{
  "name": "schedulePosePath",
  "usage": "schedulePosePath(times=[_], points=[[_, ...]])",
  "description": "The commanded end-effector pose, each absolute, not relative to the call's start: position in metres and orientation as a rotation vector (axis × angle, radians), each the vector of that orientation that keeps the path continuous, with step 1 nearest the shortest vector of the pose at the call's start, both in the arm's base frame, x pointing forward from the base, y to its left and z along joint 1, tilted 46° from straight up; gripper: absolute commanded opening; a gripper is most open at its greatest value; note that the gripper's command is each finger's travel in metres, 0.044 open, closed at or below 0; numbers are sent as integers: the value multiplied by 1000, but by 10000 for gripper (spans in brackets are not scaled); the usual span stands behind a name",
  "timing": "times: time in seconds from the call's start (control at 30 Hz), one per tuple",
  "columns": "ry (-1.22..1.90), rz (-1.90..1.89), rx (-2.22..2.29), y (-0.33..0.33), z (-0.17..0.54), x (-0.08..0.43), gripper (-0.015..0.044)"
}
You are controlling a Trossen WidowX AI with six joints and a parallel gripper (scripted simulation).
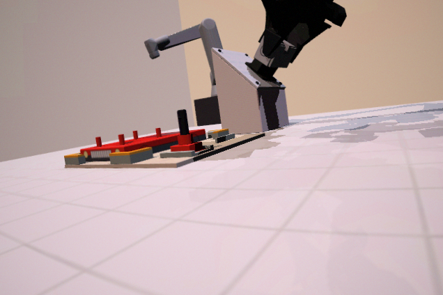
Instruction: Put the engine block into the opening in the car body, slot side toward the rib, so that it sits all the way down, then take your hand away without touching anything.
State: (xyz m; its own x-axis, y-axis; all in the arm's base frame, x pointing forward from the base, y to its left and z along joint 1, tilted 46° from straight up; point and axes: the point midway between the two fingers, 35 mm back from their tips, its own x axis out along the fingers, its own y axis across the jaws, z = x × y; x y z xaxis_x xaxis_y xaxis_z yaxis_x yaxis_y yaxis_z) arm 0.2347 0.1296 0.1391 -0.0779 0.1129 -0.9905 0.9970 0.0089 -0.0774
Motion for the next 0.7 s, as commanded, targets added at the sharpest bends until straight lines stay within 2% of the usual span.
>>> schedulePosePath(times=[0.0,0.67], points=[[1325,-1233,1233,128,138,236,0],[1226,-1293,1128,155,120,234,0]])
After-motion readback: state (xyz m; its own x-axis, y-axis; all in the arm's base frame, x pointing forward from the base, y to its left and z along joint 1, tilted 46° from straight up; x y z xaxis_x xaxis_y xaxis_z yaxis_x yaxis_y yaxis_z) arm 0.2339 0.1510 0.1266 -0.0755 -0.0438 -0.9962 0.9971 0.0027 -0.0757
